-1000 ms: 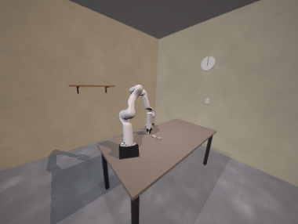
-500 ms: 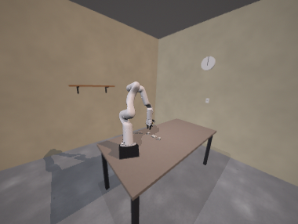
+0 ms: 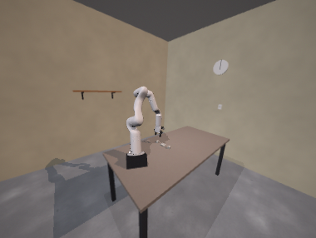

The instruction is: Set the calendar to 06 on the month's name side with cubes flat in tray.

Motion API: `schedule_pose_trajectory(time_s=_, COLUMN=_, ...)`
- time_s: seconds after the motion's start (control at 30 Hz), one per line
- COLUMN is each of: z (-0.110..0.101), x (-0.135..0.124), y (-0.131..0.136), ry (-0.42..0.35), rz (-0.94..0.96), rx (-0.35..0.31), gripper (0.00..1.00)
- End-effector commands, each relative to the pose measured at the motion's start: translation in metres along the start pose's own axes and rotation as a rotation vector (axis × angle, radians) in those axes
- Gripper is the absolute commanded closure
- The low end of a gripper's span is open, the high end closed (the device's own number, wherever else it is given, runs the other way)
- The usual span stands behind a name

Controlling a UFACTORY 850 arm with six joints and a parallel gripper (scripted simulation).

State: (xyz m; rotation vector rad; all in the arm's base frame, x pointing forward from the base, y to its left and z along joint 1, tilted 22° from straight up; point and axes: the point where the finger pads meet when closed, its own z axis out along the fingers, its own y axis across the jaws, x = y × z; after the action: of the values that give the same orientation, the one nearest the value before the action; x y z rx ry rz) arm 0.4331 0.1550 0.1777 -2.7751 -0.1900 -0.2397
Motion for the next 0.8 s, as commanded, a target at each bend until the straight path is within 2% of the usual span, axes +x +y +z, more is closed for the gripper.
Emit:
schedule_pose_trajectory(time_s=0.0, z=-0.001, x=0.001, y=0.0, ry=0.002, rz=0.0, rx=0.0, gripper=0.0)
schedule_pose_trajectory(time_s=0.37, z=0.0, x=0.001, y=0.001, ry=0.002, rz=-0.001, rx=0.0, gripper=0.0)
schedule_pose_trajectory(time_s=0.4, z=0.0, x=0.003, y=0.009, ry=0.001, rz=-0.001, rx=-0.002, gripper=0.0)
schedule_pose_trajectory(time_s=0.47, z=0.003, x=0.011, y=0.055, ry=-0.002, rz=-0.002, rx=-0.007, gripper=0.0)
schedule_pose_trajectory(time_s=0.5, z=0.003, x=0.011, y=0.055, ry=-0.002, rz=-0.002, rx=-0.007, gripper=0.0)
schedule_pose_trajectory(time_s=0.53, z=0.005, x=0.013, y=0.087, ry=-0.004, rz=-0.003, rx=-0.009, gripper=0.0)
schedule_pose_trajectory(time_s=0.6, z=0.005, x=0.014, y=0.091, ry=-0.004, rz=-0.003, rx=-0.009, gripper=0.0)
schedule_pose_trajectory(time_s=0.63, z=0.007, x=0.013, y=0.127, ry=-0.004, rz=-0.003, rx=-0.009, gripper=0.0)
schedule_pose_trajectory(time_s=0.7, z=0.007, x=0.013, y=0.128, ry=-0.004, rz=-0.003, rx=-0.009, gripper=0.0)
schedule_pose_trajectory(time_s=0.73, z=0.008, x=0.01, y=0.164, ry=-0.003, rz=-0.003, rx=-0.007, gripper=0.0)
schedule_pose_trajectory(time_s=0.77, z=0.008, x=0.01, y=0.164, ry=-0.003, rz=-0.003, rx=-0.007, gripper=0.0)
